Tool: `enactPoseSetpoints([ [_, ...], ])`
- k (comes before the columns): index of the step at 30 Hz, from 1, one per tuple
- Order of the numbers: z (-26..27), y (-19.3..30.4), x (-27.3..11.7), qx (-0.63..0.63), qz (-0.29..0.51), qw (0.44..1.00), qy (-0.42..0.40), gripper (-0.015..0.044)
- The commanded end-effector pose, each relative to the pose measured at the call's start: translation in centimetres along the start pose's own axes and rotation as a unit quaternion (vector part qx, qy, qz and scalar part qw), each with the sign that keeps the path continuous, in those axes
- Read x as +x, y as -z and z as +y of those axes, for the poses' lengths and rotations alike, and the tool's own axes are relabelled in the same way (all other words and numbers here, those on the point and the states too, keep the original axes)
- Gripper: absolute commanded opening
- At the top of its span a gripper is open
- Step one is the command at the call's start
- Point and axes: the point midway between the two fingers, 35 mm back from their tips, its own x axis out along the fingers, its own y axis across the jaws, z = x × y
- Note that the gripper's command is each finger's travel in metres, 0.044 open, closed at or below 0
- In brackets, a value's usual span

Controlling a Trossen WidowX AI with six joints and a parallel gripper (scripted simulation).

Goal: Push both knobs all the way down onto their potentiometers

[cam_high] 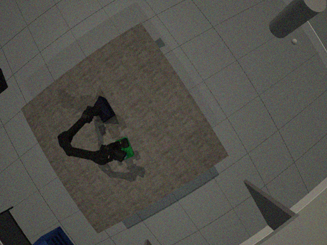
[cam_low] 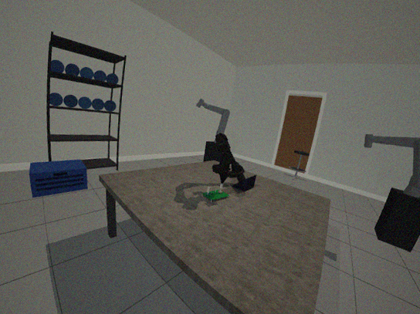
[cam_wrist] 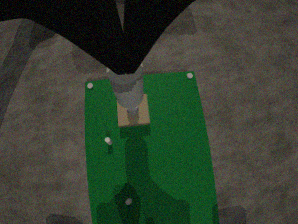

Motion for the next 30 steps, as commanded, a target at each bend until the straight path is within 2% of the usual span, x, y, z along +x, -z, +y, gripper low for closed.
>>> enactPoseSetpoints([
  [1,-0.07,-0.09,-0.02,-0.001,-0.003,1.0,0.002,0.0],
  [30,-0.08,-0.1,0.61,-0.001,-0.003,1.0,0.002,0.0],
])
